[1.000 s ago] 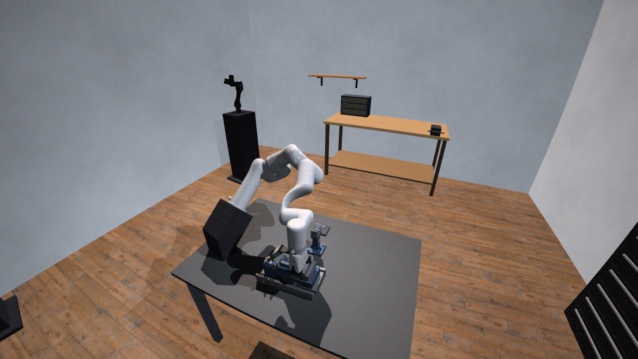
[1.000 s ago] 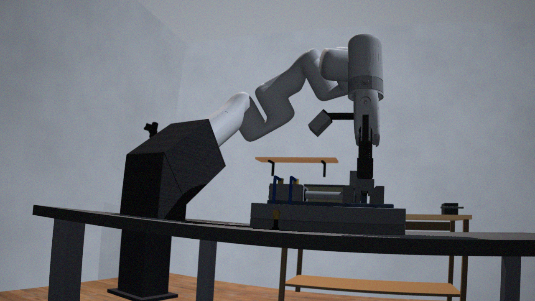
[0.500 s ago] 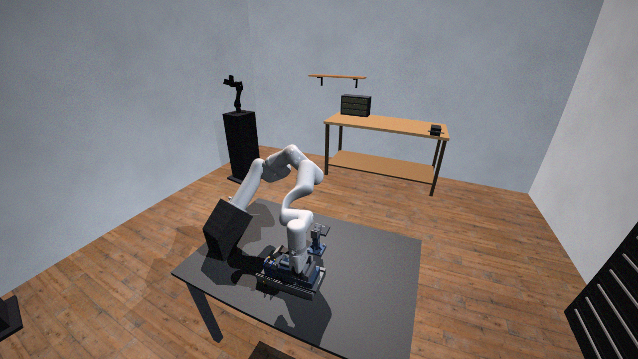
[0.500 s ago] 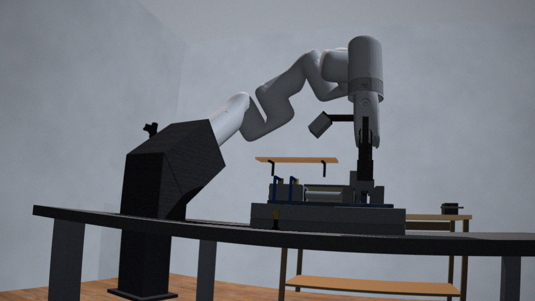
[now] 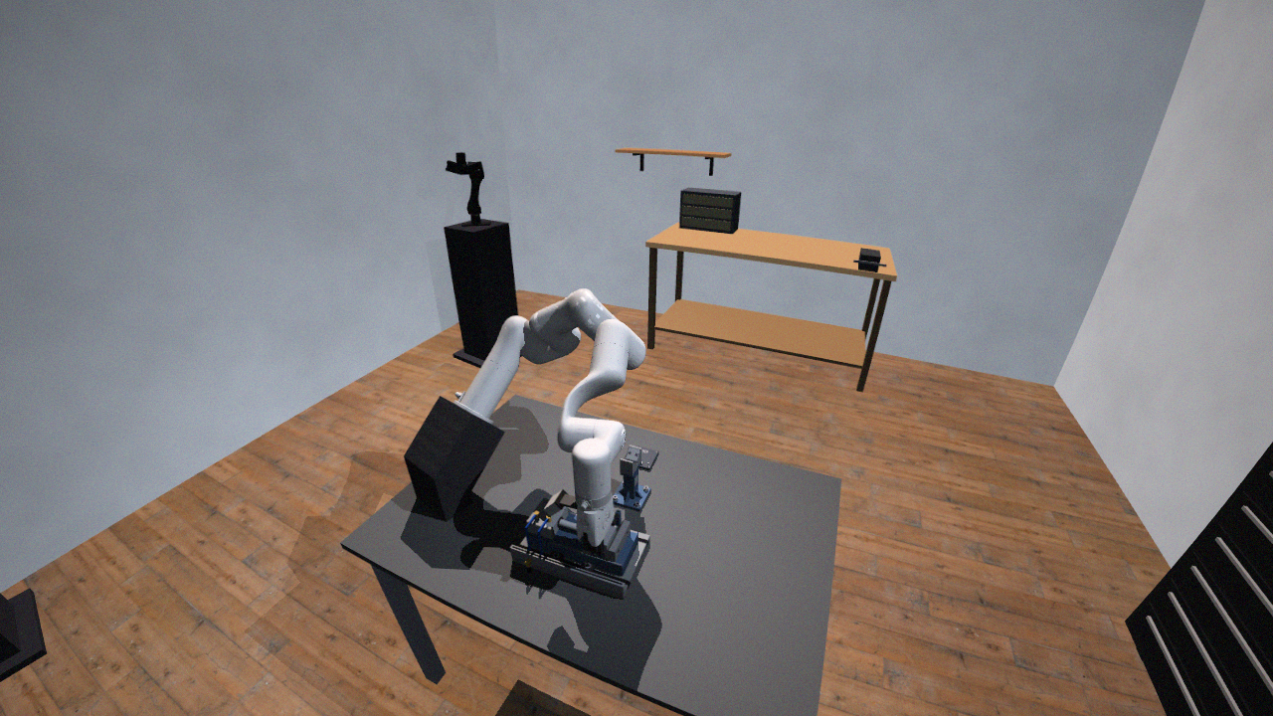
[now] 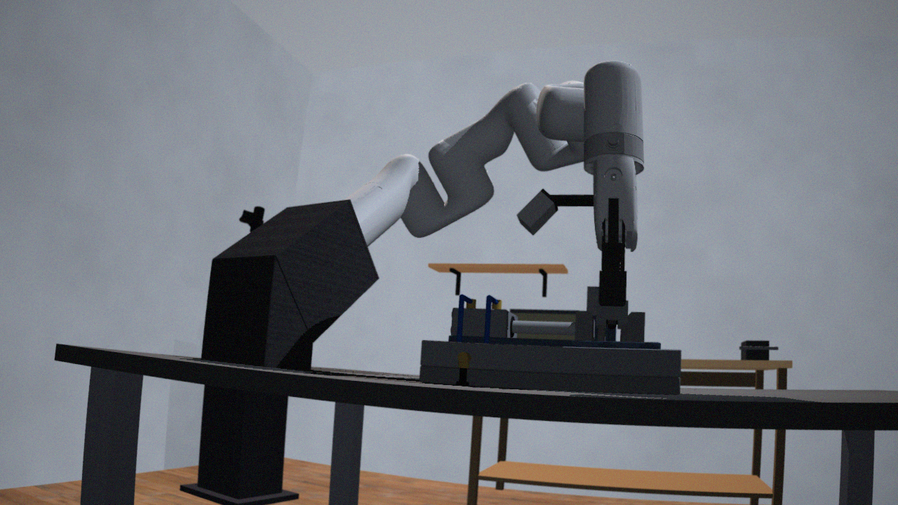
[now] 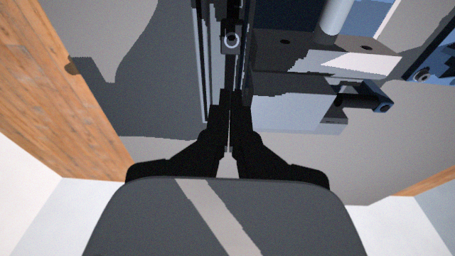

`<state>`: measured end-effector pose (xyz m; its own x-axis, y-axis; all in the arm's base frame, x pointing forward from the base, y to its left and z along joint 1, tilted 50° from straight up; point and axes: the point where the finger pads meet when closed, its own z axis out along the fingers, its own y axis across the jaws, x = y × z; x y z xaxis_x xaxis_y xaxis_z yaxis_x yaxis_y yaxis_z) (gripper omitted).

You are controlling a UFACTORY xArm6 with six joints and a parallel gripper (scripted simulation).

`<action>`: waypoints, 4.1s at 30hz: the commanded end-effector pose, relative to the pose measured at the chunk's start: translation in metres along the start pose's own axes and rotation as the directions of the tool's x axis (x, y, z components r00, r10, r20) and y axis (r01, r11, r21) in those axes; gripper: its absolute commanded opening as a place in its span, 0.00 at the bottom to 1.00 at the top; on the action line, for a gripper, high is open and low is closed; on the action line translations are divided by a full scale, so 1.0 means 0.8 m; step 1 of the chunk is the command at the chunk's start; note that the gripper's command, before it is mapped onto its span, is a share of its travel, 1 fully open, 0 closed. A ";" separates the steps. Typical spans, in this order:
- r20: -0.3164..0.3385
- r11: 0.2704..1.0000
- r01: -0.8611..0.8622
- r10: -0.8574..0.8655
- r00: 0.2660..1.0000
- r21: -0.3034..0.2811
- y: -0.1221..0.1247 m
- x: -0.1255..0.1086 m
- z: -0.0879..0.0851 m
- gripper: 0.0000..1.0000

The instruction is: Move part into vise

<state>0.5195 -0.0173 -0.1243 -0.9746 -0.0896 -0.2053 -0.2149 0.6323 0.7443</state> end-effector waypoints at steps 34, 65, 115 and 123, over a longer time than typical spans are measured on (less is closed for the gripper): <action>0.003 1.000 0.001 -0.001 1.000 0.002 -0.001 -0.002 -0.001 0.00; 0.003 1.000 0.001 -0.001 1.000 0.002 0.002 -0.002 -0.001 0.00; 0.003 1.000 0.001 -0.001 1.000 0.002 0.014 -0.002 -0.001 0.00; 0.003 1.000 0.001 -0.001 1.000 0.002 0.016 -0.002 -0.001 0.00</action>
<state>0.5169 -0.0087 -0.1158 -0.9746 -0.0896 -0.2054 -0.2150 0.6323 0.7443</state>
